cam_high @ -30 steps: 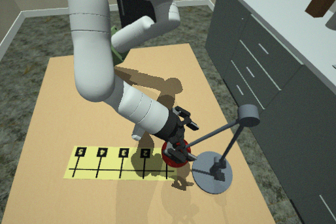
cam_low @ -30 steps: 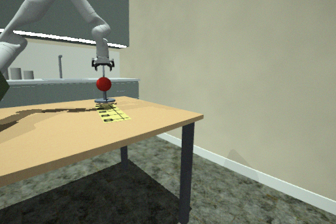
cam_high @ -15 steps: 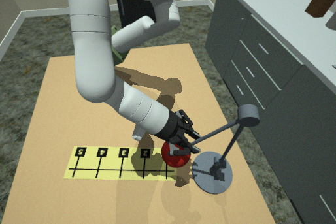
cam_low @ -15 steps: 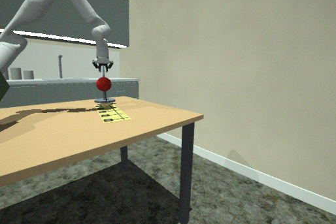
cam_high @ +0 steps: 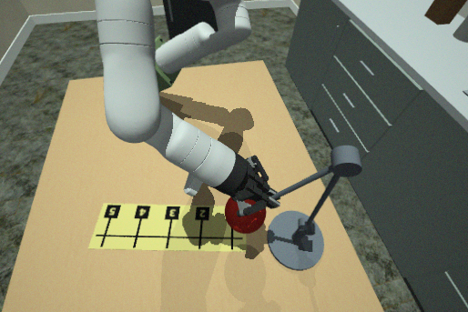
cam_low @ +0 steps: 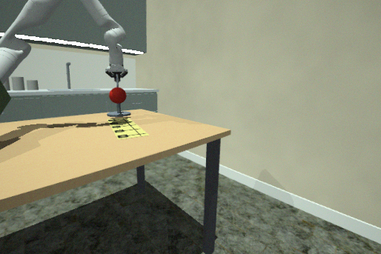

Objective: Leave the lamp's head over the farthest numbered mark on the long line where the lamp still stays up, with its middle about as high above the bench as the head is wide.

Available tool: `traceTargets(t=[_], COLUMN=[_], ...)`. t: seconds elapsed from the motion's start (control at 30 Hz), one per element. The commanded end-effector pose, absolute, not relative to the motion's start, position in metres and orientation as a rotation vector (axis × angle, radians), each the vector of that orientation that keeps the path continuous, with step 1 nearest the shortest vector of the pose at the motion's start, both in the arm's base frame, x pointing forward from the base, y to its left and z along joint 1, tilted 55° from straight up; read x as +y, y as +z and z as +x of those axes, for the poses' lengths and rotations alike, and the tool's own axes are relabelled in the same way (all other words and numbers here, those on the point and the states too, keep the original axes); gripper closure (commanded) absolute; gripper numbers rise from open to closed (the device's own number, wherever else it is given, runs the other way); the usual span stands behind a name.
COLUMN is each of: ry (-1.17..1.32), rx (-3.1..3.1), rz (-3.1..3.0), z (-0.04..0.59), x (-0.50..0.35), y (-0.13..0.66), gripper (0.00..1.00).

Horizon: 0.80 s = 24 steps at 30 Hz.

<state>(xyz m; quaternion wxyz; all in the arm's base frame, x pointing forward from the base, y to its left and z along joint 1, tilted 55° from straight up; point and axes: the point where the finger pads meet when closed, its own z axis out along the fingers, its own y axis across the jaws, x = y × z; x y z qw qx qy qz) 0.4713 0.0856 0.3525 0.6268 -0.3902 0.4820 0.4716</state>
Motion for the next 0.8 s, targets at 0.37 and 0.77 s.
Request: traceTargets(t=[0.37, 0.77], ry=[1.079, 1.076], rx=[1.09, 1.047], rz=[-0.914, -0.968], z=[0.474, 0.483], x=[0.084, 0.082], y=[0.345, 0.322], gripper=[1.0, 1.0])
